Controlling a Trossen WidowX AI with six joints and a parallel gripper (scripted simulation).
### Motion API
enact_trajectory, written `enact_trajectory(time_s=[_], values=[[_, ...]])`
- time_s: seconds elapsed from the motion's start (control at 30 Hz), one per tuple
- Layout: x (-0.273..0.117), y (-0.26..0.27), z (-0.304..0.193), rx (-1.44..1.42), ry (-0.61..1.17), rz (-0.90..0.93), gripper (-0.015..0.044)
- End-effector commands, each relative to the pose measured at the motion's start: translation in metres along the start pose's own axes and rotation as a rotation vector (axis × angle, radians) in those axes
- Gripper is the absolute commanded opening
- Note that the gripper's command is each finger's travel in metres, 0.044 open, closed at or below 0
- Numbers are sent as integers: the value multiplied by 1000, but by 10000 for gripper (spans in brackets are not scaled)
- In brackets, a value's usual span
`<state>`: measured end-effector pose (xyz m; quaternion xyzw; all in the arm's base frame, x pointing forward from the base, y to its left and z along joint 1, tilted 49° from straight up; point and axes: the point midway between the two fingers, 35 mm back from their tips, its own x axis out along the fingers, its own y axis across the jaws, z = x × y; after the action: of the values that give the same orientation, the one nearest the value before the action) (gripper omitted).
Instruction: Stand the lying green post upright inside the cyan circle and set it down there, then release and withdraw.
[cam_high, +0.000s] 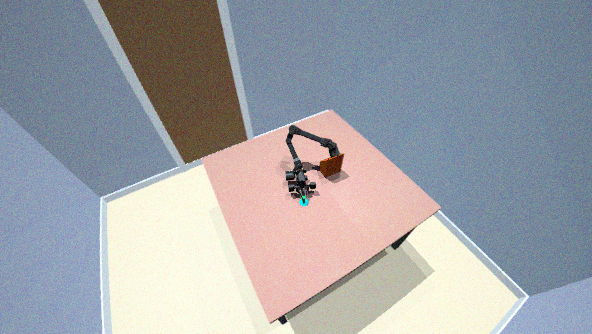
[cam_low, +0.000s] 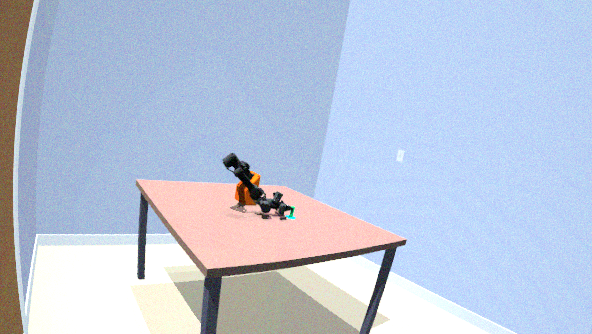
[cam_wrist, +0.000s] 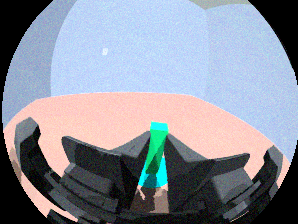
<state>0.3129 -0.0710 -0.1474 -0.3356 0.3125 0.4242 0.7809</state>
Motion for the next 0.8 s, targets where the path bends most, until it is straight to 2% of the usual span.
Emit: enact_trajectory(time_s=[0.0, 0.33, 0.47, 0.77], values=[[0, 0, 0, -3, -3, 1, 127], [0, 0, 0, -3, -3, 1, 390], [-1, -1, 11, -4, -2, 1, 400], [-9, -1, 79, -9, -11, -1, 400]])
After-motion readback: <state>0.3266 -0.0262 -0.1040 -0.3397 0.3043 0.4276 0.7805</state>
